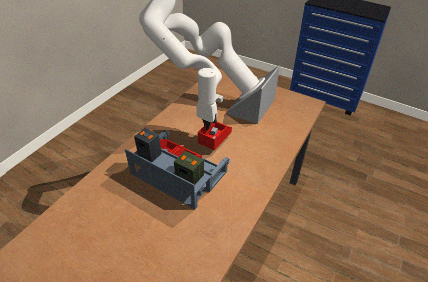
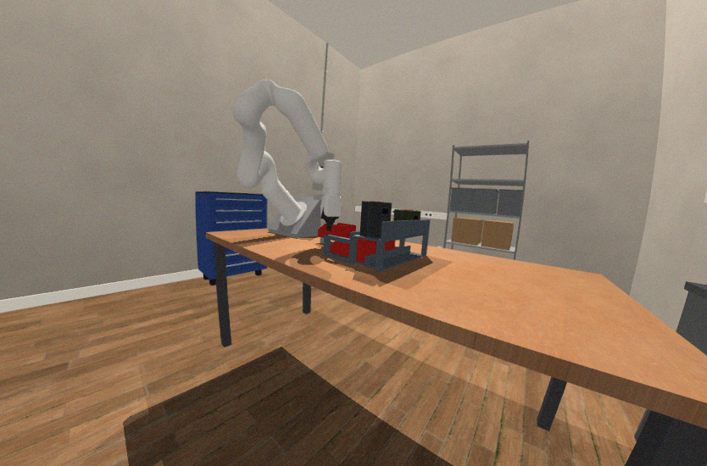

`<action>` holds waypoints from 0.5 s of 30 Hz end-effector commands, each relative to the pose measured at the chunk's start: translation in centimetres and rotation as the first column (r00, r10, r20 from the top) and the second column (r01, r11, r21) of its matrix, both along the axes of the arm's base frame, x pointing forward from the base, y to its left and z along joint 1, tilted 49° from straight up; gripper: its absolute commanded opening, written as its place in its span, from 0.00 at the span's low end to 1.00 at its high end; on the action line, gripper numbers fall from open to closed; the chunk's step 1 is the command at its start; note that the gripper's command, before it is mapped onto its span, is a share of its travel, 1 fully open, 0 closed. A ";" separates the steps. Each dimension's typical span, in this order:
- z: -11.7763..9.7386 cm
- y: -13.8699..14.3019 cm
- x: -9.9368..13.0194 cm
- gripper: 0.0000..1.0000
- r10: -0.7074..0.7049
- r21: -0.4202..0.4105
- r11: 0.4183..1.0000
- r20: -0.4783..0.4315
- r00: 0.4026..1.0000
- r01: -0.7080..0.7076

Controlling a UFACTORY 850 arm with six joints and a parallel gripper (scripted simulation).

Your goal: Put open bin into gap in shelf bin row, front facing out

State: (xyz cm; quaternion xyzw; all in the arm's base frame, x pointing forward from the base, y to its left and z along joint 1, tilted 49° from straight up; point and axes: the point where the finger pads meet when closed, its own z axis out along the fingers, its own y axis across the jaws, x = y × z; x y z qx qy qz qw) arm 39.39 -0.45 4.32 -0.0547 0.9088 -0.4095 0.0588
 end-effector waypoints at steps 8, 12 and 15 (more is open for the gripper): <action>-0.9 0.8 0.0 0.00 0.001 0.001 1.000 0.001 1.000 -0.001; -0.9 0.8 0.0 0.00 0.001 0.001 1.000 0.001 1.000 -0.001; -1.3 1.2 -0.1 0.00 0.001 0.001 1.000 0.001 1.000 -0.001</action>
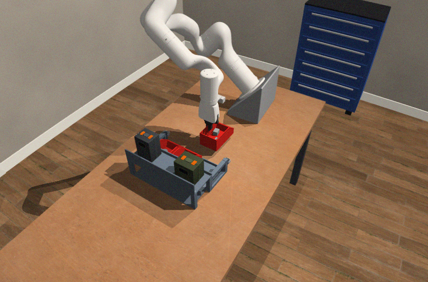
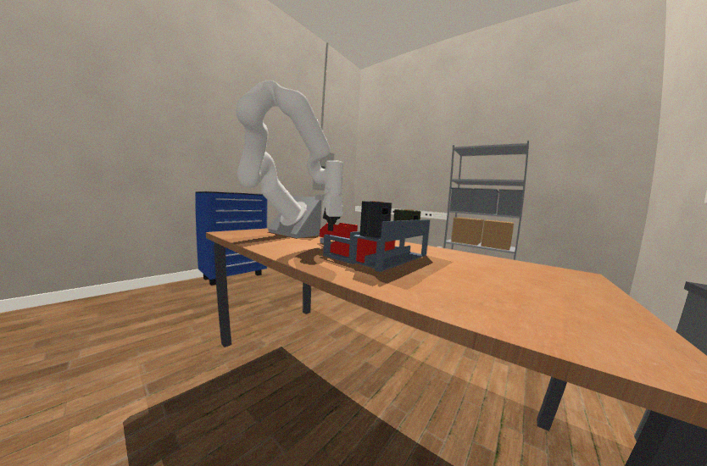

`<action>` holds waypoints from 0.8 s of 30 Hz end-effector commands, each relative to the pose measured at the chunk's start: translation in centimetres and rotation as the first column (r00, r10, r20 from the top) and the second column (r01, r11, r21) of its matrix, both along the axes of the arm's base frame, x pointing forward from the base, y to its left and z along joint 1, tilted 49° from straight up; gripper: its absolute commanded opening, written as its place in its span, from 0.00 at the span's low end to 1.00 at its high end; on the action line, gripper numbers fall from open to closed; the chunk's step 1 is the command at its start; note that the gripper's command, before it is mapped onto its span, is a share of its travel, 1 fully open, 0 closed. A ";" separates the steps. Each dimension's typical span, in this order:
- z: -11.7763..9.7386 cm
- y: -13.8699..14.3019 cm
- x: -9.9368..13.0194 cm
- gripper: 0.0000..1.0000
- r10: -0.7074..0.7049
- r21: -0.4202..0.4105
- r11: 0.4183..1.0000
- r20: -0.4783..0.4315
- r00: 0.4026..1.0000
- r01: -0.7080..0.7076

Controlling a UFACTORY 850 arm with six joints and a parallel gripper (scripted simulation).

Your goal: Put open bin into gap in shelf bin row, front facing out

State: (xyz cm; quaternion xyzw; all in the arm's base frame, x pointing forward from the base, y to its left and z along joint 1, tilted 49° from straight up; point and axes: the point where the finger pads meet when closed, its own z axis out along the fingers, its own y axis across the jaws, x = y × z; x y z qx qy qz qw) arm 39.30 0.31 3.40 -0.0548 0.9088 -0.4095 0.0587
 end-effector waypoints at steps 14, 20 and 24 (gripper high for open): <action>-1.1 1.0 -0.1 0.00 0.001 0.001 1.000 0.001 1.000 -0.001; -2.2 1.9 -0.2 0.00 0.001 0.001 1.000 0.001 1.000 -0.001; -2.2 1.9 -0.2 0.00 0.001 0.001 1.000 0.001 1.000 -0.001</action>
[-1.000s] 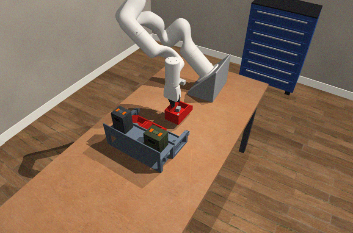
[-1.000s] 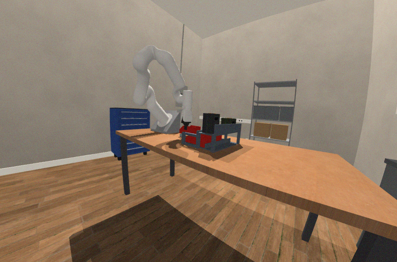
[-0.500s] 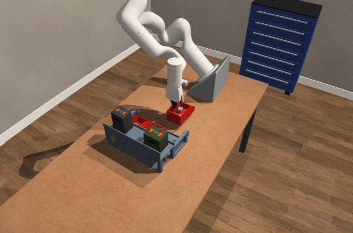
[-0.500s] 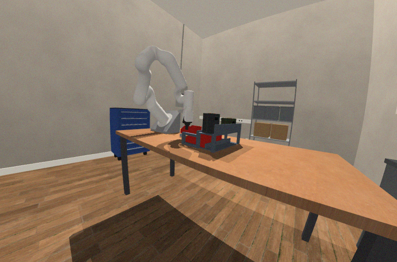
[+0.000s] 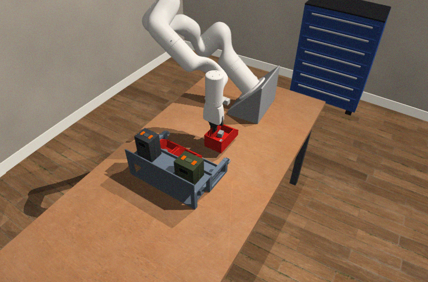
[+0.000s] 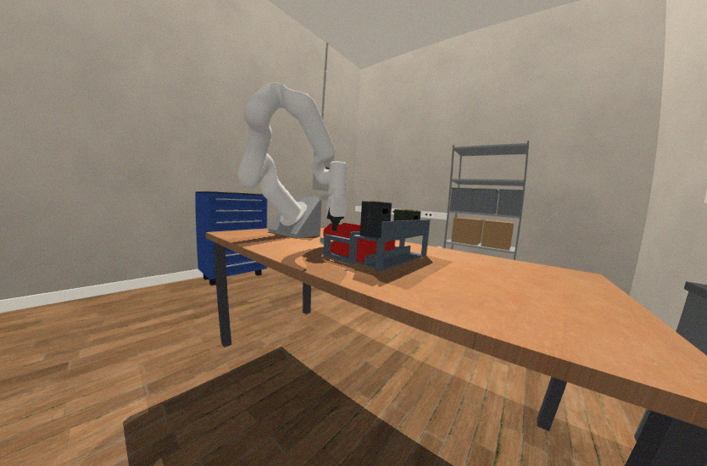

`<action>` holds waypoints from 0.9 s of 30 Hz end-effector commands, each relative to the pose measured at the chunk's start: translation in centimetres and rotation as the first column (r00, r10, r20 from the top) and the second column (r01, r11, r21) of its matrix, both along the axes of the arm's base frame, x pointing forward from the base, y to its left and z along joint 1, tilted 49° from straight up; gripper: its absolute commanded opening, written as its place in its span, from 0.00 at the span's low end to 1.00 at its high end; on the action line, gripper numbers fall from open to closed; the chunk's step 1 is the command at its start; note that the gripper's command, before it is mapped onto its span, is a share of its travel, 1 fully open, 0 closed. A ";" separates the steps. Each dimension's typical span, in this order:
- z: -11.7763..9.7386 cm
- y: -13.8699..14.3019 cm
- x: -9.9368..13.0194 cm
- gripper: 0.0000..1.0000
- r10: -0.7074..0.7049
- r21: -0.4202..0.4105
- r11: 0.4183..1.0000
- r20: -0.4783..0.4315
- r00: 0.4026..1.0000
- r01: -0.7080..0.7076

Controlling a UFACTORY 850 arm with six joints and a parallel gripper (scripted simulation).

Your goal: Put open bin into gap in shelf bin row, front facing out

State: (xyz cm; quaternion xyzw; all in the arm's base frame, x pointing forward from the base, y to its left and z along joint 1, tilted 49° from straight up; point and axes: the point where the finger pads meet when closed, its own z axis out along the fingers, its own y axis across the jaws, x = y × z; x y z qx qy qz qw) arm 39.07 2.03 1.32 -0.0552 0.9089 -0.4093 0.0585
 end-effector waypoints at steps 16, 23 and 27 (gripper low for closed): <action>-1.3 1.1 -0.1 0.00 0.000 0.001 1.000 0.002 1.000 0.000; -1.3 1.1 -0.1 0.00 0.000 0.001 1.000 0.002 1.000 0.000; -1.7 1.5 -0.1 0.00 0.000 0.001 1.000 0.002 1.000 0.000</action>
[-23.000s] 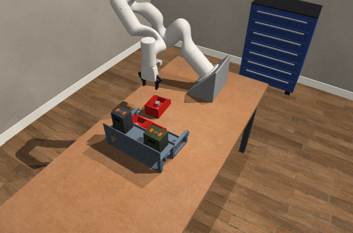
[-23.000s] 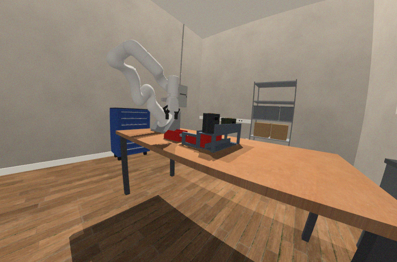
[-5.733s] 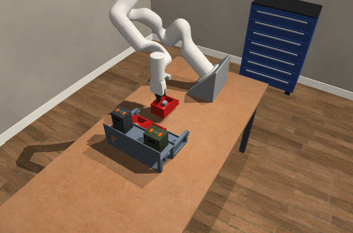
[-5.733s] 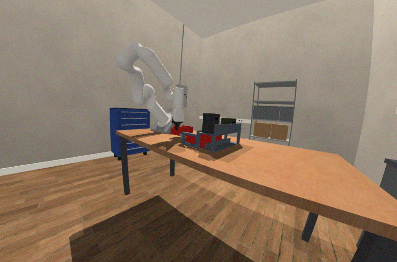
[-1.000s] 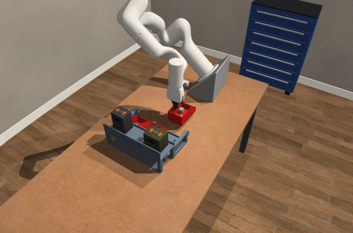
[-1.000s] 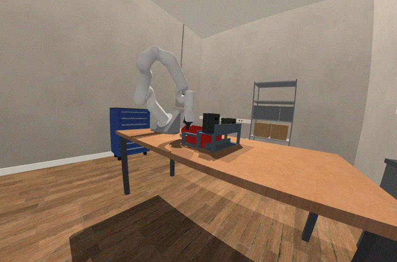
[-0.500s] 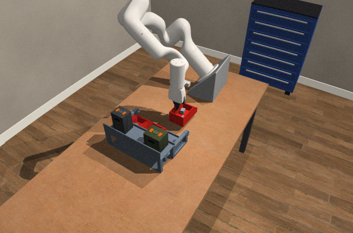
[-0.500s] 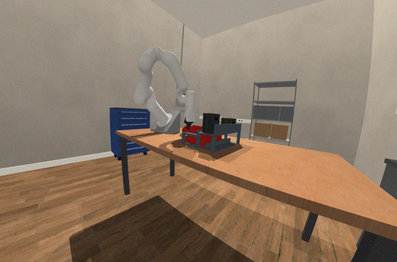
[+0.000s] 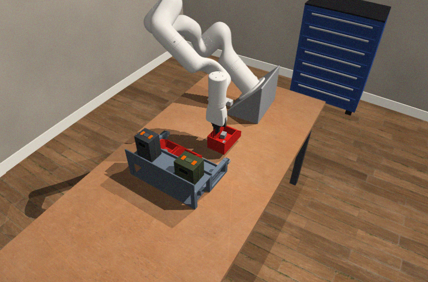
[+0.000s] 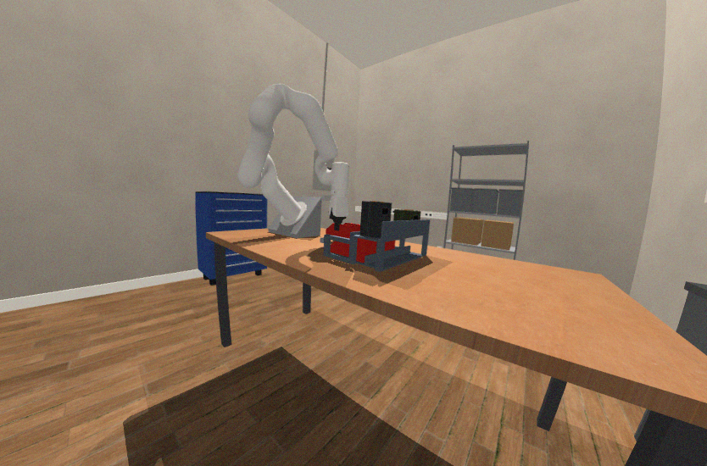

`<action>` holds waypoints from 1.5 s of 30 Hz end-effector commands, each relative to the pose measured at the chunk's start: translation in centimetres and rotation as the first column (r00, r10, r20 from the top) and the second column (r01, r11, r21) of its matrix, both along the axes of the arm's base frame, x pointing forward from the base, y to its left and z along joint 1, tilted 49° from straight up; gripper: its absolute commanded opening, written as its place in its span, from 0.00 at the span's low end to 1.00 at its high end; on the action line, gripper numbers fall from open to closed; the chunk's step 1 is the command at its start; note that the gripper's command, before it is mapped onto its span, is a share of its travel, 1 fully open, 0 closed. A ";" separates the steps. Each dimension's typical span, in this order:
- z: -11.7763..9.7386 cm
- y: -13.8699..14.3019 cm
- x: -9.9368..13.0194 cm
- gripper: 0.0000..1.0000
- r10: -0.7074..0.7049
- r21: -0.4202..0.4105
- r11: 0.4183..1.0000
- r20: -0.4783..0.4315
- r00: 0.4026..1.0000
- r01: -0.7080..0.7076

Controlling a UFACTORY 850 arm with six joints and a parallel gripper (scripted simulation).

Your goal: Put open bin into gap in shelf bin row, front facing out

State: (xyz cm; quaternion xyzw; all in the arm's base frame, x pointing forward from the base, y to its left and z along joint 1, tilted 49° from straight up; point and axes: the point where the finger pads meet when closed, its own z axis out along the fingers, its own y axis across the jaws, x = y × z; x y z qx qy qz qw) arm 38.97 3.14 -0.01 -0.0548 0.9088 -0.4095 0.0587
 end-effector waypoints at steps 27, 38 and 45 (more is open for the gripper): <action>-2.8 2.4 -0.2 0.00 0.001 0.001 1.000 0.001 1.000 -0.001; -2.6 2.2 -0.2 0.00 0.001 0.001 1.000 0.001 1.000 -0.001; -2.6 2.2 -0.2 0.00 0.001 0.001 1.000 0.001 1.000 -0.001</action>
